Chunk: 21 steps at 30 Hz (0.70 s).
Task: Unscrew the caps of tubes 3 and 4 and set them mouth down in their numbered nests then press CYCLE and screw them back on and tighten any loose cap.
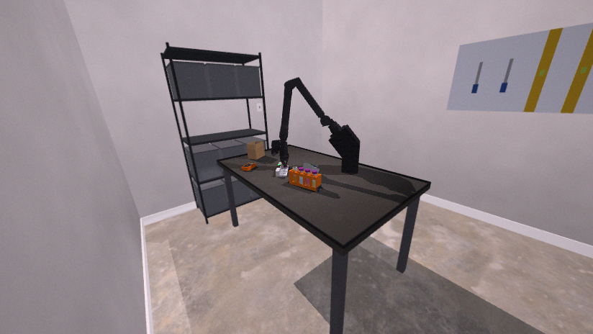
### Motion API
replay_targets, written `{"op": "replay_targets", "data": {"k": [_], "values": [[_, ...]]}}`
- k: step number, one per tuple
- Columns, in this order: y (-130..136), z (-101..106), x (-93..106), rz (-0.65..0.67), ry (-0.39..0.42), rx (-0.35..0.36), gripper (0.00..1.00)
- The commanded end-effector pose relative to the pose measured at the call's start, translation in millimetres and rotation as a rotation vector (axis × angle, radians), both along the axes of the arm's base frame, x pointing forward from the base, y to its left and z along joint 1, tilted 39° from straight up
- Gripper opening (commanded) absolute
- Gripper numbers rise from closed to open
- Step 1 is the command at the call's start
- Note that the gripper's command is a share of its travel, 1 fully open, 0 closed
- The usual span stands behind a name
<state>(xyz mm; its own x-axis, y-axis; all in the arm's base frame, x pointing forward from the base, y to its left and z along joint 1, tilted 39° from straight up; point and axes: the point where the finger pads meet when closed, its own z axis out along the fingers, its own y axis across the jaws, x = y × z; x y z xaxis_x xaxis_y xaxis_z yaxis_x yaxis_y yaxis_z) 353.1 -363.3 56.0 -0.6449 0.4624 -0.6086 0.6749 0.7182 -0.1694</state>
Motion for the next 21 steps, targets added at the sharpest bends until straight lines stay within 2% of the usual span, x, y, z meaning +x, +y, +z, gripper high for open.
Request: {"op": "replay_targets", "data": {"k": [1,21], "values": [[-11.0,-2.6,4.1,-0.001,-0.006,-0.010,0.47],[-12.5,-4.0,5.2,0.000,-0.006,-0.010,0.47]]}}
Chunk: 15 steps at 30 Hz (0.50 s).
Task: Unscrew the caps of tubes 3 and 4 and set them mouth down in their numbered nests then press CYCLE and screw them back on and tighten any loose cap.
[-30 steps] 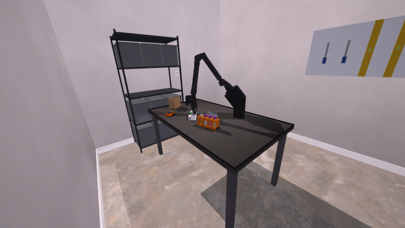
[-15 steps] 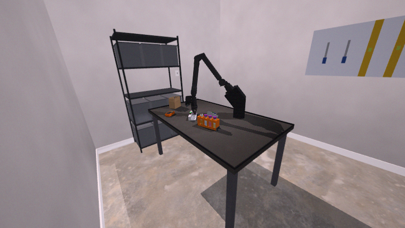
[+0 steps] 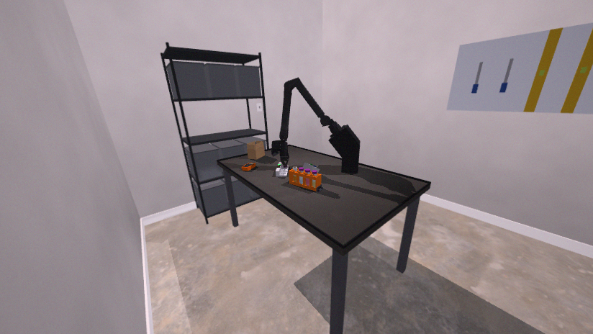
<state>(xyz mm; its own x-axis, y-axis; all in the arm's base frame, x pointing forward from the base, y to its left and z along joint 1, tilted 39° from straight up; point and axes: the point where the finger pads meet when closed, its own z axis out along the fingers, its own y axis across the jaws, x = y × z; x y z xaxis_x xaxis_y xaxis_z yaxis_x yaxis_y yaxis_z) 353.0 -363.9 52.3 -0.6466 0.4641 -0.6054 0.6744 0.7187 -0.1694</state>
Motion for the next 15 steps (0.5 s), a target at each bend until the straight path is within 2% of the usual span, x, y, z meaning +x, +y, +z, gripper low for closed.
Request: {"op": "replay_targets", "data": {"k": [1,12,13,15], "values": [[-12.1,-0.3,5.3,-0.001,-0.009,-0.012,0.47],[-12.6,0.1,5.6,-0.001,-0.009,-0.012,0.47],[-5.5,3.4,5.1,0.001,-0.010,-0.009,0.00],[-5.5,3.4,5.1,0.001,-0.010,-0.009,0.00]]}}
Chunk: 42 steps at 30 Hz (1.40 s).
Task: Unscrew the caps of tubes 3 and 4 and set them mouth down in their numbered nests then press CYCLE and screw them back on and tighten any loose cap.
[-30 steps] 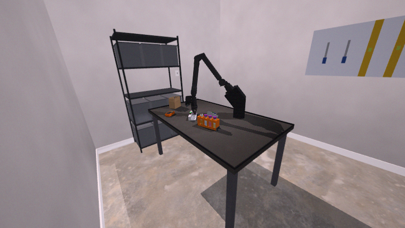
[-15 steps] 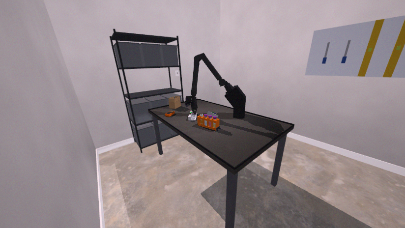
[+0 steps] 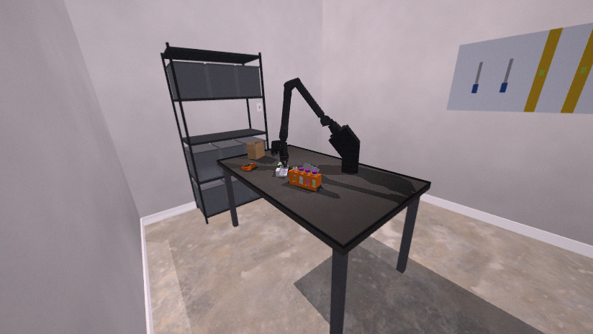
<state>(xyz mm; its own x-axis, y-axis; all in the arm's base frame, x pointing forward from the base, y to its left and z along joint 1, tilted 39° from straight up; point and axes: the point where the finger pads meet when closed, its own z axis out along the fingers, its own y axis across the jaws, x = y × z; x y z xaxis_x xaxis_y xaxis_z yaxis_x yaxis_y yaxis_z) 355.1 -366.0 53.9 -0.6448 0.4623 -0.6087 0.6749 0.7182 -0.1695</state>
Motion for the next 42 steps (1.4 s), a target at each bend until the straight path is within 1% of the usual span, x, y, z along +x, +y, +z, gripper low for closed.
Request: {"op": "replay_targets", "data": {"k": [1,12,13,15,20,22,37,39,42], "values": [[-3,2,3.0,0.001,-0.007,-0.006,0.00],[-3,2,3.0,0.001,-0.007,-0.006,0.00],[0,11,-1.8,0.001,-0.008,-0.008,0.00],[12,16,-2.8,0.006,-0.008,-0.002,0.00],[25,35,-11.8,0.003,-0.009,-0.002,0.00],[25,35,-11.8,0.003,-0.009,-0.002,0.00],[64,92,-39.7,0.003,-0.009,-0.001,0.00],[64,92,-39.7,0.003,-0.009,-0.001,0.00],[72,104,-45.3,0.003,-0.009,-0.001,0.00]]}}
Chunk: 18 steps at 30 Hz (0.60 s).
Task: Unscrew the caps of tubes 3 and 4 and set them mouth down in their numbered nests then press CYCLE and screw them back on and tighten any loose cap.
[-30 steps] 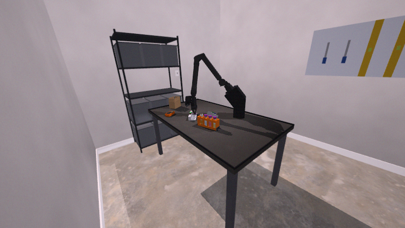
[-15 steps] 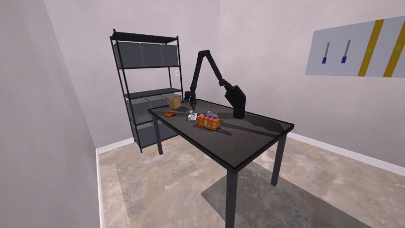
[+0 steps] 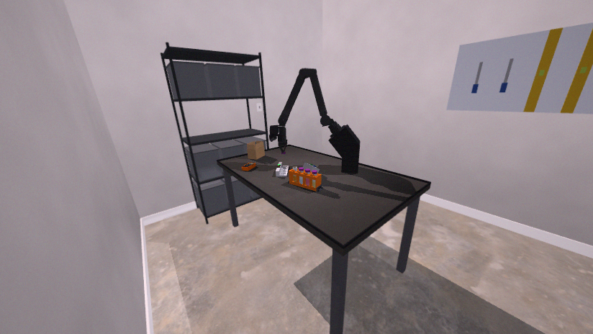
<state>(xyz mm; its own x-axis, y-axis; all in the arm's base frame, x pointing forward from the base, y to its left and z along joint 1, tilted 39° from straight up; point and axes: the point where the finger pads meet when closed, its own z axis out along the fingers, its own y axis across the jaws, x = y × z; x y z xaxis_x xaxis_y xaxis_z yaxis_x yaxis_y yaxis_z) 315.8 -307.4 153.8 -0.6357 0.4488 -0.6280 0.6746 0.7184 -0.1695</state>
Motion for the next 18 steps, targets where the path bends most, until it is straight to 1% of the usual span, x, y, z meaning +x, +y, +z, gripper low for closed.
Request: {"op": "replay_targets", "data": {"k": [1,2,5,6,18], "values": [[15,8,-7.8,-0.002,0.009,0.016,0.00],[18,11,-9.5,-0.002,0.009,0.016,0.00],[16,11,-11.4,-0.008,0.009,0.016,0.00],[14,-3,-12.0,-0.013,0.035,0.038,0.00],[14,-3,-11.9,-0.010,0.037,0.038,0.00]]}}
